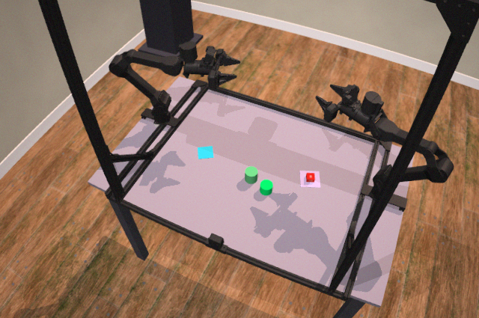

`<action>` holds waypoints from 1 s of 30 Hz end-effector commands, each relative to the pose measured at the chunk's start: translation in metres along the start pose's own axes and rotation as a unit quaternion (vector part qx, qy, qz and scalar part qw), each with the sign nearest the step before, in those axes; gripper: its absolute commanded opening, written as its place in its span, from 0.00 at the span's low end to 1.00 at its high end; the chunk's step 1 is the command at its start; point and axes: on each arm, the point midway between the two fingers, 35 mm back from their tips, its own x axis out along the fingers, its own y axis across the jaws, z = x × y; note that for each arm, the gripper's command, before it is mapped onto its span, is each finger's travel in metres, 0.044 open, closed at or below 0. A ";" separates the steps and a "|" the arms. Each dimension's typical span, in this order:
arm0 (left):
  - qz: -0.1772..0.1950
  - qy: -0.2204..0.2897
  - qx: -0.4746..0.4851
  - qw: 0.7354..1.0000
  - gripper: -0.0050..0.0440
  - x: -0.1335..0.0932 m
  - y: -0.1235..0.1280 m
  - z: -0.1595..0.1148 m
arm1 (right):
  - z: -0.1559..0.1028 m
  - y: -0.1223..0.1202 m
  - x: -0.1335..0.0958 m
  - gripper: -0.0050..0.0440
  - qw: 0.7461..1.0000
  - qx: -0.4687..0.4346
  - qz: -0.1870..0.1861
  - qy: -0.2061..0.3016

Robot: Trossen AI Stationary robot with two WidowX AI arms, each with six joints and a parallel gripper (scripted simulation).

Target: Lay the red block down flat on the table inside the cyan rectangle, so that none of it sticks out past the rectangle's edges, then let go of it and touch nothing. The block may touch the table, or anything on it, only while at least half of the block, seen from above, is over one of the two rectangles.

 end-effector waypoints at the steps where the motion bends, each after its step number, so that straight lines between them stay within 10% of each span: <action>1: 0.000 0.000 0.000 1.000 1.00 0.000 0.000 0.000 | 0.000 0.000 0.000 1.00 1.000 0.000 0.000 0.000; 21: 0.000 0.000 0.000 1.000 1.00 0.000 0.000 0.000 | -0.003 0.002 0.002 1.00 1.000 -0.002 0.003 0.007; 30: 0.000 0.000 0.000 1.000 1.00 0.000 0.000 0.000 | -0.070 0.040 0.024 1.00 0.983 -0.050 0.066 0.165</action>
